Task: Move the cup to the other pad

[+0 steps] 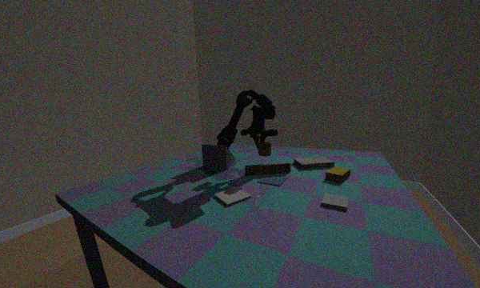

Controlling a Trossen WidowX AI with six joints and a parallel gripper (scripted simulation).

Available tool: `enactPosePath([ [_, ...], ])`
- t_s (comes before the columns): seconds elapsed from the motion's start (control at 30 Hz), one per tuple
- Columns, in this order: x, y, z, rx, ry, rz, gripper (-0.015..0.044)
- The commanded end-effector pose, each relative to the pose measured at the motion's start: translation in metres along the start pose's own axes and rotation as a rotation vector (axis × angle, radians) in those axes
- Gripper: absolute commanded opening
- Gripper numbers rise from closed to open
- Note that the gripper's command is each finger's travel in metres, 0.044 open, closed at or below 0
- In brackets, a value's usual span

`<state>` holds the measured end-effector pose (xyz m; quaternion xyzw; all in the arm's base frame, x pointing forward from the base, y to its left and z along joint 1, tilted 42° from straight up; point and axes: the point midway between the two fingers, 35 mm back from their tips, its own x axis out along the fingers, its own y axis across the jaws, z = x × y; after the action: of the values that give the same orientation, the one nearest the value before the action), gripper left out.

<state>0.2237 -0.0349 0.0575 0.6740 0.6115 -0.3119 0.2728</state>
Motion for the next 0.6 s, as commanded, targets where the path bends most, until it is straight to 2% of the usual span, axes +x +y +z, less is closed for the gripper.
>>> enactPosePath([
  [0.0, -0.0002, -0.0047, -0.0087, 0.002, 0.004, 0.002, 0.0],
  [0.57, 0.0093, -0.0111, -0.0182, 0.003, 0.005, 0.001, 0.0],
])
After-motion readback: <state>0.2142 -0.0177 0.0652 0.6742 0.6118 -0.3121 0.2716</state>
